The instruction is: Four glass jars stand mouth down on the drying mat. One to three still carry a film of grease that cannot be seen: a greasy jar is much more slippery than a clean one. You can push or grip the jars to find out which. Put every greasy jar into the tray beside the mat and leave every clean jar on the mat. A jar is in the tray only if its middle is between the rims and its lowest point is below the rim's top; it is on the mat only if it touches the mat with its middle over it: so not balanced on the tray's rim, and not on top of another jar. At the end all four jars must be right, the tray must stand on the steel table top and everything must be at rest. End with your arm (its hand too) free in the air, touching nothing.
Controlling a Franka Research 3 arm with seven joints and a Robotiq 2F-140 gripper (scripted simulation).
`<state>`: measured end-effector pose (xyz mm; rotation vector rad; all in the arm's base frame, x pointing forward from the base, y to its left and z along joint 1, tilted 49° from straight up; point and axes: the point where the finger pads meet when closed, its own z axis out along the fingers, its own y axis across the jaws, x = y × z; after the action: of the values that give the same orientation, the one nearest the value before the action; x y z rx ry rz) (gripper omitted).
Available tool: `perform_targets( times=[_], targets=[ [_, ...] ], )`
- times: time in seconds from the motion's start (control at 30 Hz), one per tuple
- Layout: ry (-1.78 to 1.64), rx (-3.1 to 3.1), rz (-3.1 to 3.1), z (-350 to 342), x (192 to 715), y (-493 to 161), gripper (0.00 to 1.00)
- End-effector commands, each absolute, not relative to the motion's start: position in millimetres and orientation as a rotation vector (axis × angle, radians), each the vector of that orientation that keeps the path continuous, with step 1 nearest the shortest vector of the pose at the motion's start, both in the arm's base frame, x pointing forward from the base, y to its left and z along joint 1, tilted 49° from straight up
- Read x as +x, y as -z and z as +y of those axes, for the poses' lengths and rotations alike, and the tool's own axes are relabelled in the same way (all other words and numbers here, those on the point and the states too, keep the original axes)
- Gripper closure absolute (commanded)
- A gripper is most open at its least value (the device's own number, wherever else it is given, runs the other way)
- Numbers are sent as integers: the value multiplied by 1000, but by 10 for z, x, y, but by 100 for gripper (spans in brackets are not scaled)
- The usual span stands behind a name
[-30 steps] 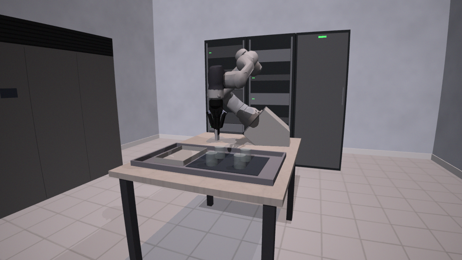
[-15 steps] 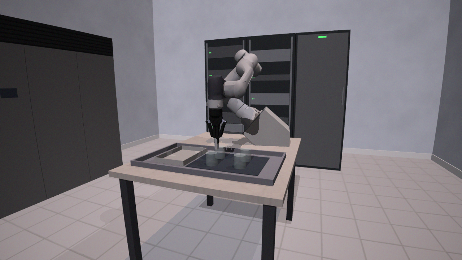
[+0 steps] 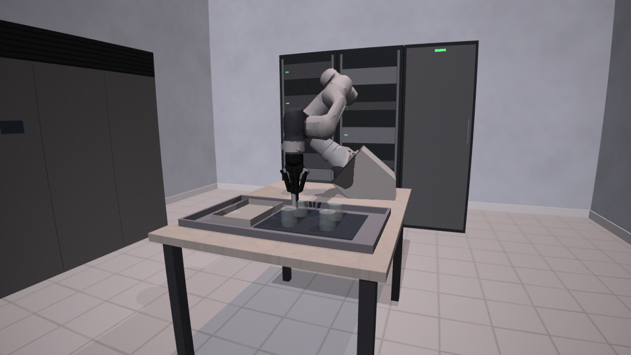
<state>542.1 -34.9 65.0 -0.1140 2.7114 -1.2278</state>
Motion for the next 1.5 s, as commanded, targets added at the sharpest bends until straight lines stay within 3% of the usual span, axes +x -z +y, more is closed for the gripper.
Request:
perform_targets(
  times=[0.0, 1.47],
  targets=[
    [1224, -132, 2711, -346, 5443, -646, 100],
    [1224, -132, 2711, -338, 5493, -652, 100]
  ],
)
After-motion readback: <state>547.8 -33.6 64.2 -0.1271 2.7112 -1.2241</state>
